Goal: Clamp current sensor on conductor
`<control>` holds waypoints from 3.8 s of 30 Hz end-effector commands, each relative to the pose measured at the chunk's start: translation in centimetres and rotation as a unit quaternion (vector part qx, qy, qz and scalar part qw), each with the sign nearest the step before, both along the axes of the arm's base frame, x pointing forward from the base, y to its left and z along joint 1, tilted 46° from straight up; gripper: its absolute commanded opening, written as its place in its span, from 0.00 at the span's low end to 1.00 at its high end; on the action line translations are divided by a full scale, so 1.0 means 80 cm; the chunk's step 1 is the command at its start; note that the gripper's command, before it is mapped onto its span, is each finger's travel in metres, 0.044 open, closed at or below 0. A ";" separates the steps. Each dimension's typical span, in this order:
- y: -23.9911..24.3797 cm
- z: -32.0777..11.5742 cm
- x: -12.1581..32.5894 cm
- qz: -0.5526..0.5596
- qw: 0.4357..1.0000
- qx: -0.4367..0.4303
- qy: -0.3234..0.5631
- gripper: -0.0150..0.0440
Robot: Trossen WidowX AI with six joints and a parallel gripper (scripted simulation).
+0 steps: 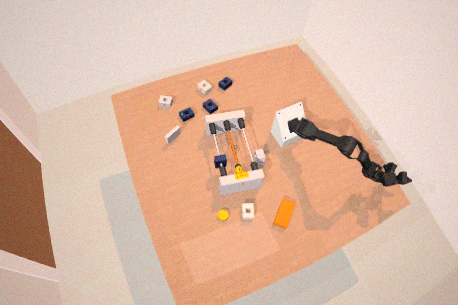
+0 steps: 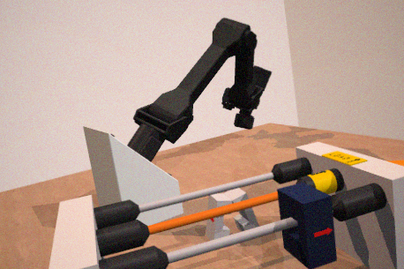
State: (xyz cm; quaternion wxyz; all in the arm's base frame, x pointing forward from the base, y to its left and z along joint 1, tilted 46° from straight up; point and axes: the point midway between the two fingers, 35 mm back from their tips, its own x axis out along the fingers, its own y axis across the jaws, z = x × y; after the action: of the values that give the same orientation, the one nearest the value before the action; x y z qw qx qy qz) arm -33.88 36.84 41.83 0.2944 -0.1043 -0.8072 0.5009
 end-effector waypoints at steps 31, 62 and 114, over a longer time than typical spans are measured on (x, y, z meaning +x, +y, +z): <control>-0.012 -0.006 0.625 -0.413 0.783 -0.219 0.410 1.00; -0.461 -0.119 0.818 -0.498 0.314 0.117 0.800 1.00; -0.473 -0.305 0.845 -0.156 0.020 -0.344 0.926 1.00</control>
State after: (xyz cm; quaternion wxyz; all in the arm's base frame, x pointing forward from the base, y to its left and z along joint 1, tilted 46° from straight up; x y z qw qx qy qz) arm 33.84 -0.97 17.60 0.7973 0.2315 0.4426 0.3389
